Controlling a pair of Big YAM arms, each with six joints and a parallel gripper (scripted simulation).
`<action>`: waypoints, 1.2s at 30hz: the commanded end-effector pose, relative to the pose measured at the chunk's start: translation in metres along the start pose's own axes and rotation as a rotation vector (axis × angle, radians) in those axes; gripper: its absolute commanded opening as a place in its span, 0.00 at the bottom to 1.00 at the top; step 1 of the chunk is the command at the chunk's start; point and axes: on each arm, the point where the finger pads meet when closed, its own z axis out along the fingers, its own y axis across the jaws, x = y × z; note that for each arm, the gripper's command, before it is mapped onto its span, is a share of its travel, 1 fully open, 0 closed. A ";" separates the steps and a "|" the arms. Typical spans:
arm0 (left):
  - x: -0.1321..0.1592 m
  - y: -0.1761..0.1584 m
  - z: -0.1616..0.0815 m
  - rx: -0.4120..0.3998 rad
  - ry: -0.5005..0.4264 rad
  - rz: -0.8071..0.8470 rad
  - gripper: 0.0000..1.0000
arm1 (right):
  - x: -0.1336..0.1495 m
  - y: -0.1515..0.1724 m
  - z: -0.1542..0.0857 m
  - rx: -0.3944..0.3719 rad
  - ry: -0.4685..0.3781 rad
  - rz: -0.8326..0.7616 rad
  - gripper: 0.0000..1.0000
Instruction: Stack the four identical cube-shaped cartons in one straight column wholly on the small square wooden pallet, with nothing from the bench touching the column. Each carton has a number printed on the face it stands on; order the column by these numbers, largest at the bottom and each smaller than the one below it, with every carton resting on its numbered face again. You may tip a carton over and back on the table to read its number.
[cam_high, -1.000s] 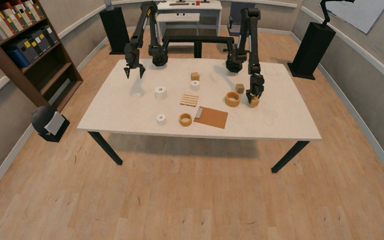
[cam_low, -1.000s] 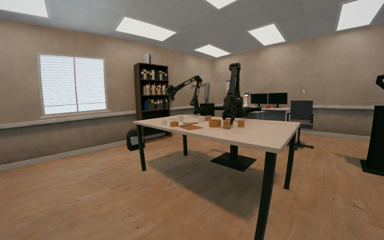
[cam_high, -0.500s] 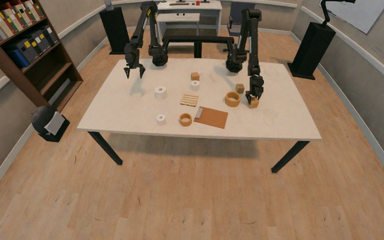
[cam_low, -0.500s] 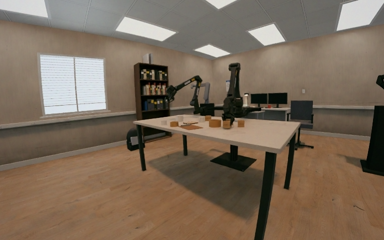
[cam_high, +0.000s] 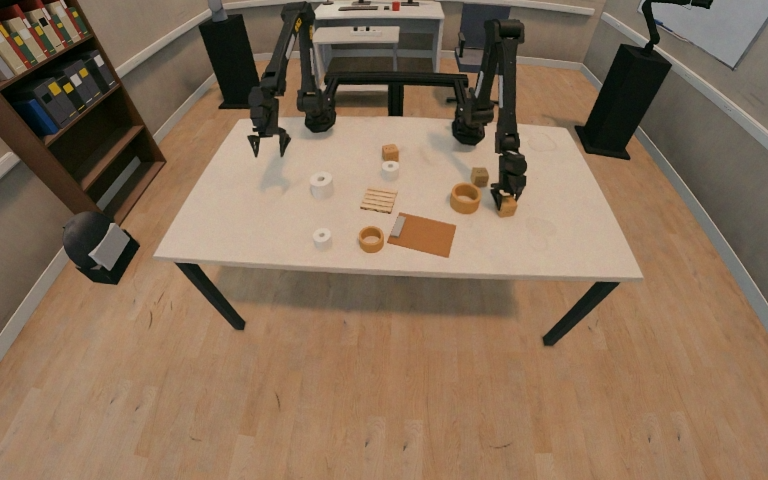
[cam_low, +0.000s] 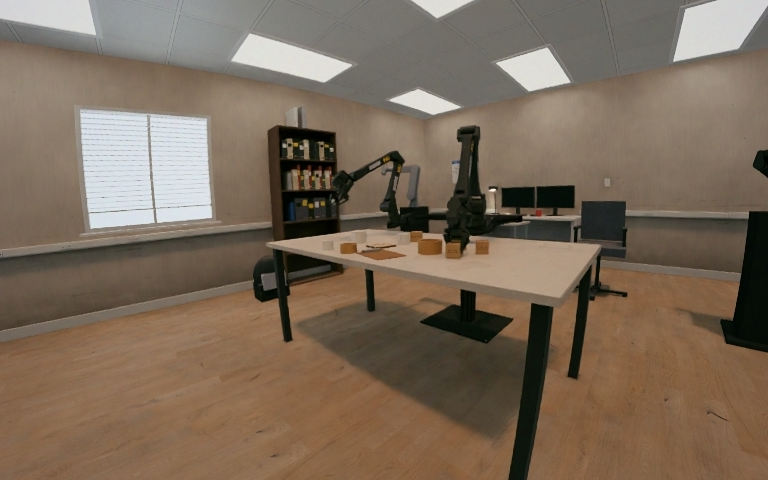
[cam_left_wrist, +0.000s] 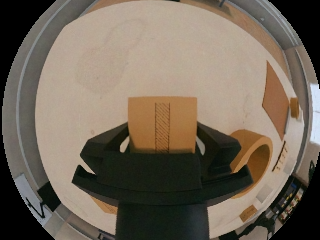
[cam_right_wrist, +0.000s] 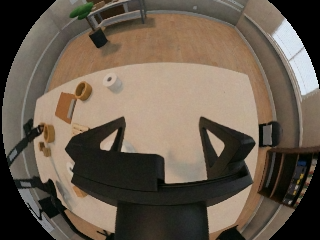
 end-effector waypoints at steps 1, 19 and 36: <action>0.004 -0.003 0.003 0.003 -0.006 -0.004 0.54 | -0.022 -0.002 -0.006 0.004 -0.036 -0.017 1.00; 0.006 -0.003 0.001 0.004 -0.007 -0.004 0.82 | -0.022 -0.002 -0.006 0.004 -0.036 -0.017 1.00; 0.024 0.000 -0.019 0.002 0.022 -0.001 0.84 | -0.022 -0.002 -0.006 0.004 -0.036 -0.017 1.00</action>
